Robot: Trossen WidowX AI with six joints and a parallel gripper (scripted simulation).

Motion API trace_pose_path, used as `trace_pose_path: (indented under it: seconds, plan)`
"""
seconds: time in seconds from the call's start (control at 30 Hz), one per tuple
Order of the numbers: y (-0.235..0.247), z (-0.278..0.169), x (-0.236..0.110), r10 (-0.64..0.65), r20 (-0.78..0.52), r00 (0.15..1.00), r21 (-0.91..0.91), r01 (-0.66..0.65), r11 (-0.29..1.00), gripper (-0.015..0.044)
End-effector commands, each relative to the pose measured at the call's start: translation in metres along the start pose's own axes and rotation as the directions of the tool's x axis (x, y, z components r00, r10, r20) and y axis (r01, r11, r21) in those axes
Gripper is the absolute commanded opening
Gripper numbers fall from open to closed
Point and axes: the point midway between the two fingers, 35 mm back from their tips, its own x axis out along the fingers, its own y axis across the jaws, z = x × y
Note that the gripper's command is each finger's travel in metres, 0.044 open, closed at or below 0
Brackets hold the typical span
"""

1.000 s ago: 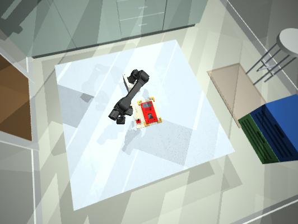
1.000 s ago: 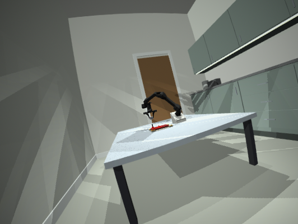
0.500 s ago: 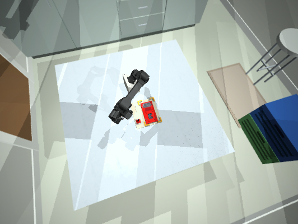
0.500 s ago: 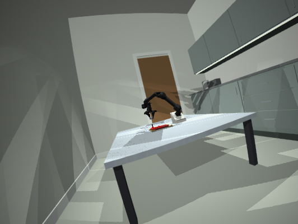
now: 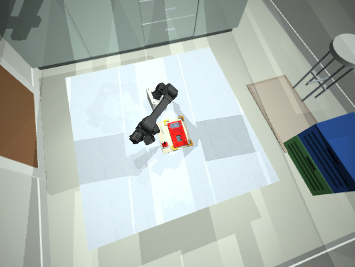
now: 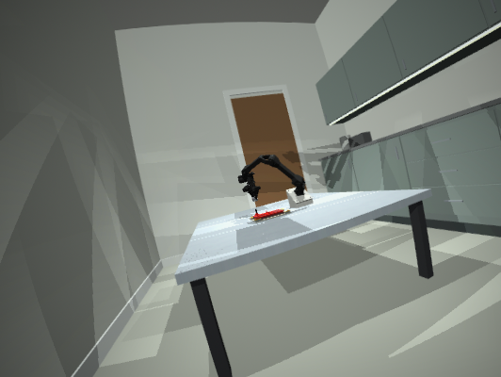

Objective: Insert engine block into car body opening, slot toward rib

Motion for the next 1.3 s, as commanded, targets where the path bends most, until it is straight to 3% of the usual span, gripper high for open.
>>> trace_pose_path:
  seconds: [0.0, 0.33, 0.7, 1.1, 1.27]
  plan:
    - [0.0008, -0.0004, 0.0013, 0.003, 0.001, 1.0, 0.157, -0.003, 0.988, 0.0]
    - [0.0008, -0.0005, 0.0027, 0.003, 0.001, 1.0, 0.484, -0.003, 0.875, 0.0]
    - [0.0007, -0.0006, 0.0042, 0.003, 0.001, 1.0, 0.775, -0.002, 0.632, 0.0]
    - [0.0007, -0.0007, 0.0059, 0.003, 0.001, 1.0, 0.964, -0.002, 0.265, 0.0]
    - [0.0002, -0.0005, 0.0083, 0.003, 0.001, 1.0, 0.979, -0.001, 0.203, 0.0]
